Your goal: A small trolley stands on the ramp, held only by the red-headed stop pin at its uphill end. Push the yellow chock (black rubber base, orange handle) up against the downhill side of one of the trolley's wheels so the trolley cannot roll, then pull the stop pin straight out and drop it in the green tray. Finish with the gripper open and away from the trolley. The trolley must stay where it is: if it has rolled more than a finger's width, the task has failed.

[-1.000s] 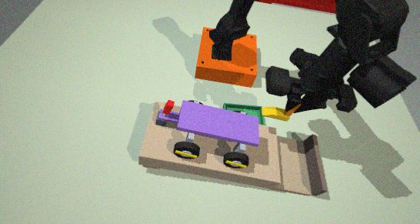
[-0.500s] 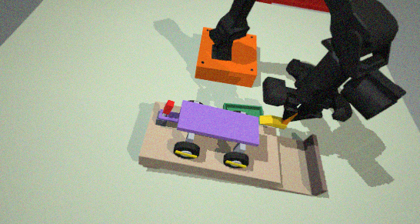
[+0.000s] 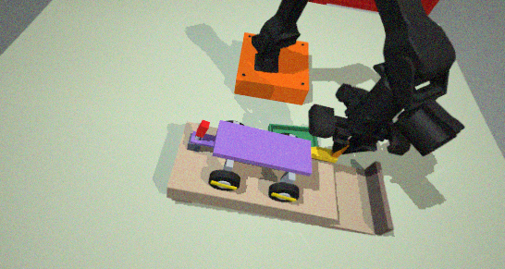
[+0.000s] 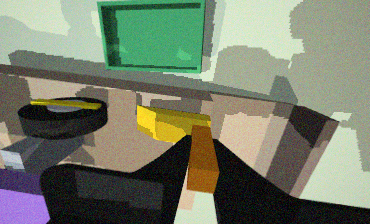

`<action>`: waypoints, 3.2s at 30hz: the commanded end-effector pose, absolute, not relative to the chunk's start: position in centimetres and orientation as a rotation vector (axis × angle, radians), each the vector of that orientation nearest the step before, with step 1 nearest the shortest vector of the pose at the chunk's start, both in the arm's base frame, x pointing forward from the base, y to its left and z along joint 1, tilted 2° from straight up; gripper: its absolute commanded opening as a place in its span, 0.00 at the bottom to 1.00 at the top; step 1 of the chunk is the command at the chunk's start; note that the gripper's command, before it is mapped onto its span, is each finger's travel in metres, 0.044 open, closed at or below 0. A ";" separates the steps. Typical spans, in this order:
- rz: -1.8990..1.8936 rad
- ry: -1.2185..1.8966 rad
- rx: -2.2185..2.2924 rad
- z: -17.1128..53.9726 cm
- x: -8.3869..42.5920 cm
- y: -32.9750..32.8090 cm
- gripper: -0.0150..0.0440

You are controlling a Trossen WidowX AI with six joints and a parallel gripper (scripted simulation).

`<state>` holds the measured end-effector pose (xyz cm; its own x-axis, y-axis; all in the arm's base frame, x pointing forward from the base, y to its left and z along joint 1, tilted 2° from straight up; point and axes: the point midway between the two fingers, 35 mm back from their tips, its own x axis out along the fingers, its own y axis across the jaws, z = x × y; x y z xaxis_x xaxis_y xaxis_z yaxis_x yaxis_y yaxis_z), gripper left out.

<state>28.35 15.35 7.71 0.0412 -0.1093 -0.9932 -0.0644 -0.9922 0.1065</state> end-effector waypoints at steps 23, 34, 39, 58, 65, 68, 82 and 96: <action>-2.143 -0.199 2.229 6.7 28.1 13.4 0.25; -2.143 -0.200 2.229 6.8 28.0 12.6 0.25; -2.143 -0.200 2.229 6.8 27.9 12.2 0.25; -2.142 -0.201 2.228 7.0 27.8 10.7 0.25; -2.150 -0.194 2.225 6.9 27.8 11.1 0.25; -2.150 -0.194 2.225 6.9 27.8 11.1 0.25; -2.144 -0.199 2.228 8.5 27.7 11.4 0.58; -2.143 -0.200 2.229 12.8 27.6 11.9 0.58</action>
<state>27.55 11.87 11.96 0.0265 -0.1202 -0.9924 -0.0608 -0.9911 0.1185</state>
